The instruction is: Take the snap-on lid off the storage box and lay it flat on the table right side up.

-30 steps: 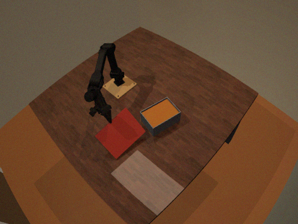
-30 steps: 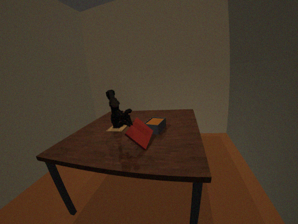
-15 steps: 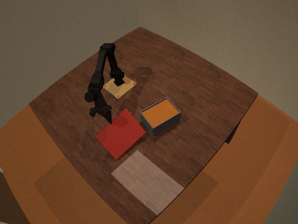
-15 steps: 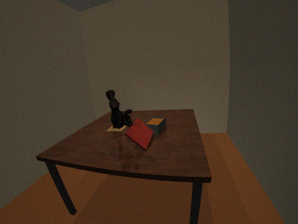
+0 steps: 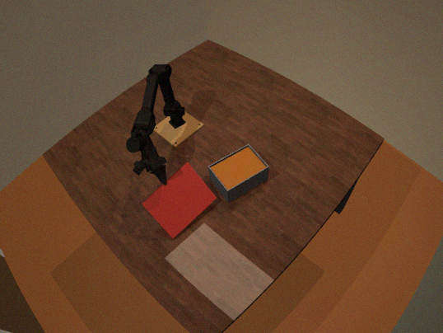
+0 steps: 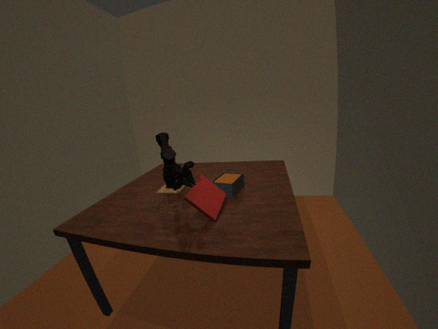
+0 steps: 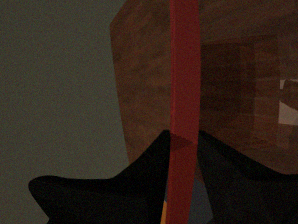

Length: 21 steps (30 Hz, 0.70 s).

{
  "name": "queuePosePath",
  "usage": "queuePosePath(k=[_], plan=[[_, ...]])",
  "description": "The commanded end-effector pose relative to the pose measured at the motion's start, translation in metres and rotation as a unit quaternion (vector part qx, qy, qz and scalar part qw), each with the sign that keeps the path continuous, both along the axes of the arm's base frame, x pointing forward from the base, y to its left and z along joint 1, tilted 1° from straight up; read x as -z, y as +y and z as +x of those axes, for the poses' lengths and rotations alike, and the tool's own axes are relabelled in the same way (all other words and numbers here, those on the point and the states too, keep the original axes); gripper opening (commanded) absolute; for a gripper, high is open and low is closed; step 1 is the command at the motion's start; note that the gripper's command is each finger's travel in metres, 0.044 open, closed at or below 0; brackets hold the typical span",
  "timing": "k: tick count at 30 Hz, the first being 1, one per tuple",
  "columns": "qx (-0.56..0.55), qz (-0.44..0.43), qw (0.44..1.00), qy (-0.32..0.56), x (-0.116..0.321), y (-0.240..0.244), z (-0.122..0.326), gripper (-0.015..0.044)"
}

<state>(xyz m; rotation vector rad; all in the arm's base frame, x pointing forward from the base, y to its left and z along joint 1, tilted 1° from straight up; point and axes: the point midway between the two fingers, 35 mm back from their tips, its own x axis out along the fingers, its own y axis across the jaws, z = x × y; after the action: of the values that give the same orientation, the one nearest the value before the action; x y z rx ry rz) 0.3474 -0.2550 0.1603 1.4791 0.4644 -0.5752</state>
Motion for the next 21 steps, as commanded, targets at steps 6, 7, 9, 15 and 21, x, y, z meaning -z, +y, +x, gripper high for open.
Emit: queuePosePath(k=[6,7,9,15,21], plan=[[0.002,0.013,1.0,0.015,0.022,0.001,-0.002,0.0],[0.002,0.013,1.0,0.015,0.023,0.001,-0.002,0.0],[0.002,0.013,1.0,0.015,0.025,0.001,-0.002,0.0],[0.002,0.013,1.0,0.015,0.029,0.001,-0.002,0.0],[0.002,0.013,1.0,0.015,0.034,0.001,-0.002,0.0]])
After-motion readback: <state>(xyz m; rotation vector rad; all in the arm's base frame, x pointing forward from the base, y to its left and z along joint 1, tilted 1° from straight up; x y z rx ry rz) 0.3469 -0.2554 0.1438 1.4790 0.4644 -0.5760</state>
